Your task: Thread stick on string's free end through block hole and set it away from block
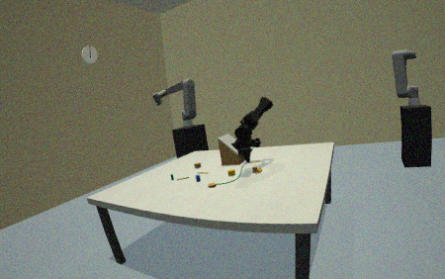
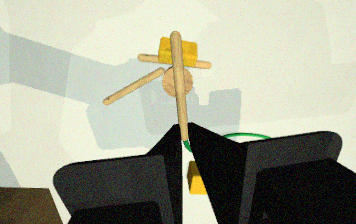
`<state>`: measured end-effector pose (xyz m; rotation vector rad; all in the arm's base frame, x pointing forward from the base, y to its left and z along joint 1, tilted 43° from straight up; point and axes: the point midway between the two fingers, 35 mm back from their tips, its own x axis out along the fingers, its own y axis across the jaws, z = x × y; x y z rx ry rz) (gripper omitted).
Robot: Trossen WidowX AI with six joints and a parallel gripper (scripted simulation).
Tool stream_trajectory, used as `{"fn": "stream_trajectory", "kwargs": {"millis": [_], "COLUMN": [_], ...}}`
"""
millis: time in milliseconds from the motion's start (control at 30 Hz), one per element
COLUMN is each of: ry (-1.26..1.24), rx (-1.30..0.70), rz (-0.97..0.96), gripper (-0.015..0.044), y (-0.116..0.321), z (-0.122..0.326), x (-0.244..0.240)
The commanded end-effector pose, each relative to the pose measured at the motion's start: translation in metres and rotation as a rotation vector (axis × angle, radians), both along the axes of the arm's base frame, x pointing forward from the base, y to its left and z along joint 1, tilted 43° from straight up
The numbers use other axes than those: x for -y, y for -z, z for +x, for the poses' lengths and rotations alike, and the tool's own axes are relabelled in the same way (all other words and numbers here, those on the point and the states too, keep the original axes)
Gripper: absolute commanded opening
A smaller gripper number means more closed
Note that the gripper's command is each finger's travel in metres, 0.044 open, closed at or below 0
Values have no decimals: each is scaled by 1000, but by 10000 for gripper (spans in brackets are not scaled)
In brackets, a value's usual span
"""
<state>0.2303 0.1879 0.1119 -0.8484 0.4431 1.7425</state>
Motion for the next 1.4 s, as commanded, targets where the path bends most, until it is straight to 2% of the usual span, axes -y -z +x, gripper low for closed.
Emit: {"fn": "stream_trajectory", "kwargs": {"millis": [0,1367], "ry": [95,1134], "rx": [-83,-1035], "rz": [-16,-224], "gripper": [0,0], "y": [-2,-8], "z": [5,39], "x": [-2,-15]}}
